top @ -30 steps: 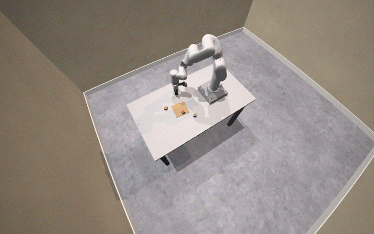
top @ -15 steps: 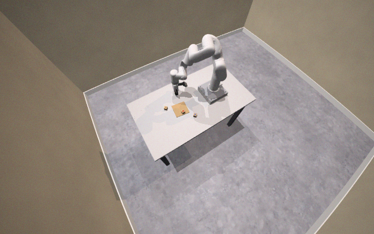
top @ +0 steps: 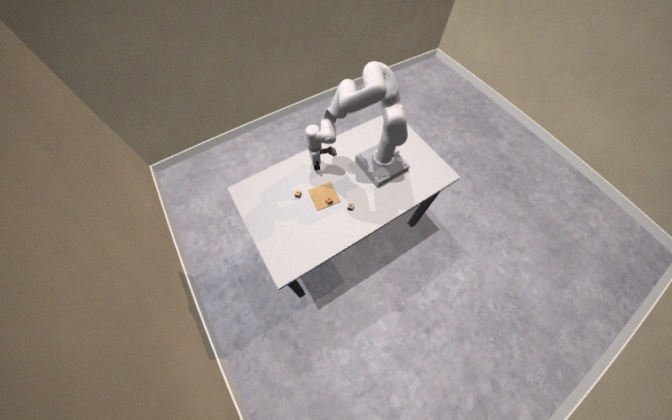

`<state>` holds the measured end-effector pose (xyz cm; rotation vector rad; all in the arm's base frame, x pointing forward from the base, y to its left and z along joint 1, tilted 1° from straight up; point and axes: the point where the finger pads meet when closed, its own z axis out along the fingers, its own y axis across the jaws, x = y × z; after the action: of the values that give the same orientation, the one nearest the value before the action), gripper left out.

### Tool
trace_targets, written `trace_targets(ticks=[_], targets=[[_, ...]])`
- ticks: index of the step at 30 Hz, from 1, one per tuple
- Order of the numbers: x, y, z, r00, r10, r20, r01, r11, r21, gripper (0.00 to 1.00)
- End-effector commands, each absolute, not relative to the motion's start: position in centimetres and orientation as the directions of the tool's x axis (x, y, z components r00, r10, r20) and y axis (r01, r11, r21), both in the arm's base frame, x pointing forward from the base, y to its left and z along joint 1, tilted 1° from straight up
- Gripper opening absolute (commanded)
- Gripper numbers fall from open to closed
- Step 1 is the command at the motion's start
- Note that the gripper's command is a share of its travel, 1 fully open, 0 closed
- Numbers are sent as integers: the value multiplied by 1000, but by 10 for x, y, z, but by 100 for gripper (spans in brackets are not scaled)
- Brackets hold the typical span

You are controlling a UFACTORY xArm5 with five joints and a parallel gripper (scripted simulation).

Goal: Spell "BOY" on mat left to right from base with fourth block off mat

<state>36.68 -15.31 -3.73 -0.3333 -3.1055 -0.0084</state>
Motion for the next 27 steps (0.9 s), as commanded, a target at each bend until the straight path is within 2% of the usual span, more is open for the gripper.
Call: trace_targets(ticks=[1, 10, 11, 27], targets=[[368, -154, -36, -977, 212, 16, 212, 977, 3, 47], [368, -154, -36, -977, 212, 16, 212, 977, 3, 47], [368, -154, -36, -977, 212, 16, 212, 977, 3, 27], [368, -154, -36, -977, 212, 16, 212, 977, 3, 27]])
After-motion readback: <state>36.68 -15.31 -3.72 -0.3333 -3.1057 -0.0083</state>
